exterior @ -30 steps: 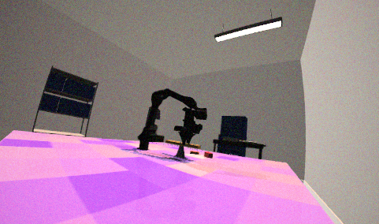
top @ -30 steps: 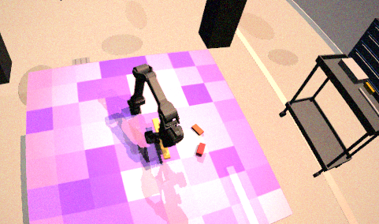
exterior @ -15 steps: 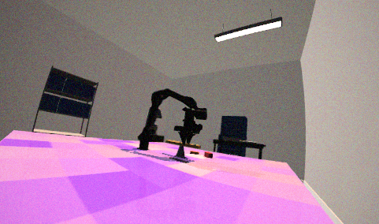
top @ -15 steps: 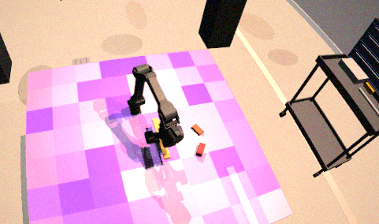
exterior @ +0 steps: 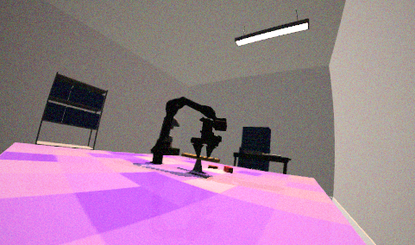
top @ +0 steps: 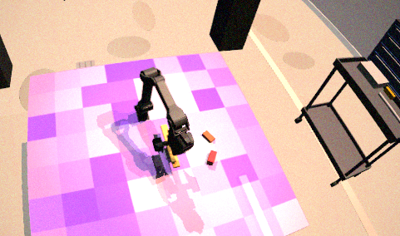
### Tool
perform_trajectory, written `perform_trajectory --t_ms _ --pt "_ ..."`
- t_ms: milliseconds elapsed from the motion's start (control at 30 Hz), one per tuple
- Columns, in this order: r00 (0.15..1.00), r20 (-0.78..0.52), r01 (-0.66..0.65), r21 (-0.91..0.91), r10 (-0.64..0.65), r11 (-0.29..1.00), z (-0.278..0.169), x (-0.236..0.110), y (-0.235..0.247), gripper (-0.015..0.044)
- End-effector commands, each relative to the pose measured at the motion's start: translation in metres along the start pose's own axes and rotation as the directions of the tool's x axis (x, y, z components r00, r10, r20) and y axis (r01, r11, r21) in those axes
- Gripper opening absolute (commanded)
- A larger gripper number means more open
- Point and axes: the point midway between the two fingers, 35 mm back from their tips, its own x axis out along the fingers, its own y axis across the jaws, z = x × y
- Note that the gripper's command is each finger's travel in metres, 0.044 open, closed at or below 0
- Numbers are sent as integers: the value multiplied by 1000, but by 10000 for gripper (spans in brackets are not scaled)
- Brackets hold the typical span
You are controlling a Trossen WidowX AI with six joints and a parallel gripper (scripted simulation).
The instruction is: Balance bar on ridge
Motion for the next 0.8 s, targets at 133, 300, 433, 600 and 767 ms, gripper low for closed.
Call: perform_trajectory --t_ms 133,300,433,600,767 --pt "1000 12 -3 0 3 1000 4 -61 1 440" --pt "1000 16 -5 0 5 1000 -1 -99 0 440" --pt "1000 16 -5 0 5 1000 -1 -99 0 440" --pt "1000 16 -5 0 5 1000 -1 -99 0 440" --pt "1000 16 -5 0 5 1000 -1 -99 0 440"
